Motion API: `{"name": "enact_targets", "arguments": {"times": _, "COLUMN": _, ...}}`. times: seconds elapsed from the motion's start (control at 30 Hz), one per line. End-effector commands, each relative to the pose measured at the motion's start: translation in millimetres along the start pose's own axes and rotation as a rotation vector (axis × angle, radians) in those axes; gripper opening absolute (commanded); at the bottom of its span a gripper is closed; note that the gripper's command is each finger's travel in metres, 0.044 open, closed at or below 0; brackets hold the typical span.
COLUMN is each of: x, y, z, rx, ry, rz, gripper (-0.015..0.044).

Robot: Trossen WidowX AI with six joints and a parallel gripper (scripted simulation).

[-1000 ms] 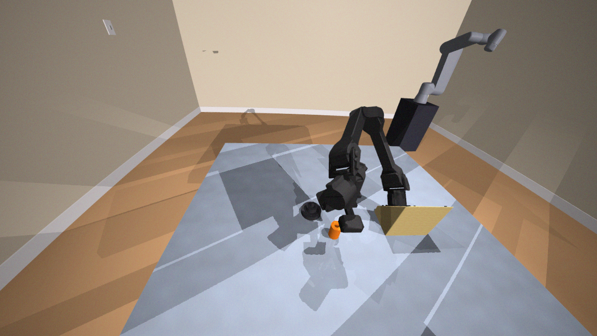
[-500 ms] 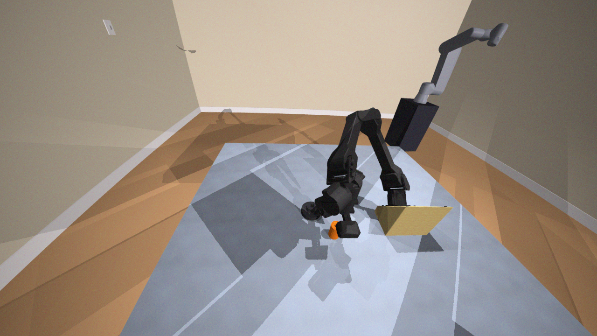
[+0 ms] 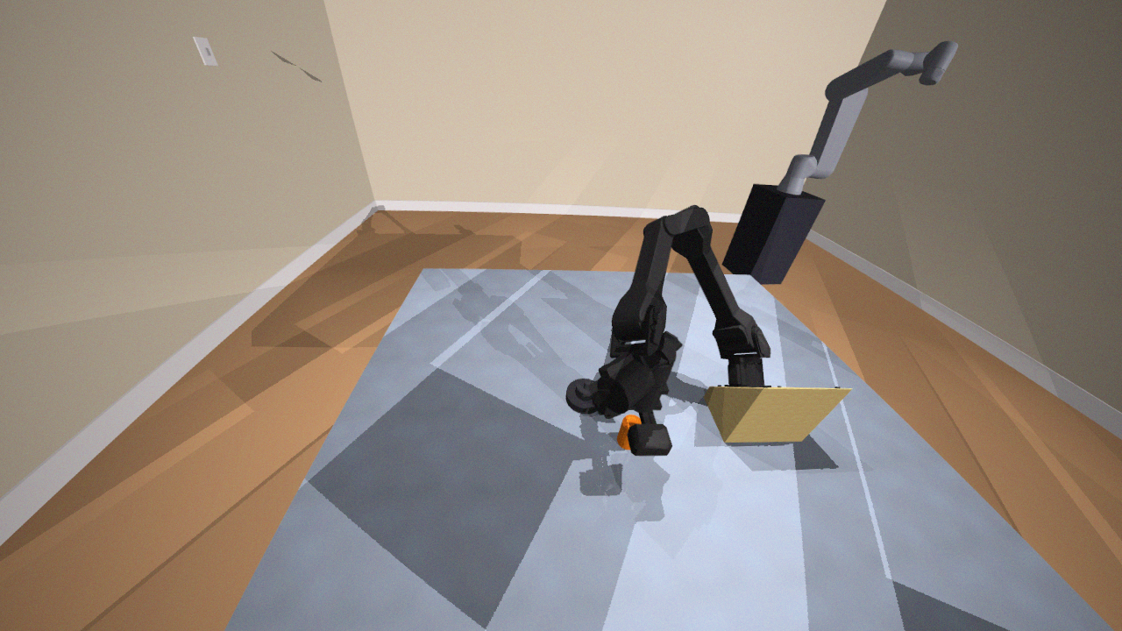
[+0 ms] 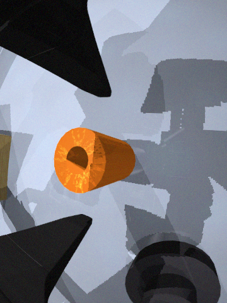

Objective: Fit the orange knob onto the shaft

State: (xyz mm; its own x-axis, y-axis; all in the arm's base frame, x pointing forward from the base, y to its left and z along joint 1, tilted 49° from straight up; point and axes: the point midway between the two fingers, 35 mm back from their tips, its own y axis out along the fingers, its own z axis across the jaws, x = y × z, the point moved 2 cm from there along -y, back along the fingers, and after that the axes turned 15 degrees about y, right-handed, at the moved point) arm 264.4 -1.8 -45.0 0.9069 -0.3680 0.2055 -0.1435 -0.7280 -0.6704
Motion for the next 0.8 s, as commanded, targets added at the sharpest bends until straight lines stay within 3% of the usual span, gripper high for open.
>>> {"name": "enact_targets", "arguments": {"times": 0.0, "x": -0.5, "y": 6.9, "z": -0.6, "rx": -0.005, "ry": -0.007, "rz": -0.003, "gripper": 0.044}}
{"name": "enact_targets", "arguments": {"times": 0.63, "x": -2.0, "y": 34.4, "z": -2.8, "rx": -0.009, "ry": -0.006, "rz": -0.004, "gripper": 0.044}}
{"name": "enact_targets", "arguments": {"times": 0.77, "x": -2.0, "y": 34.4, "z": -2.8, "rx": -0.009, "ry": -0.006, "rz": -0.004, "gripper": 0.0335}}
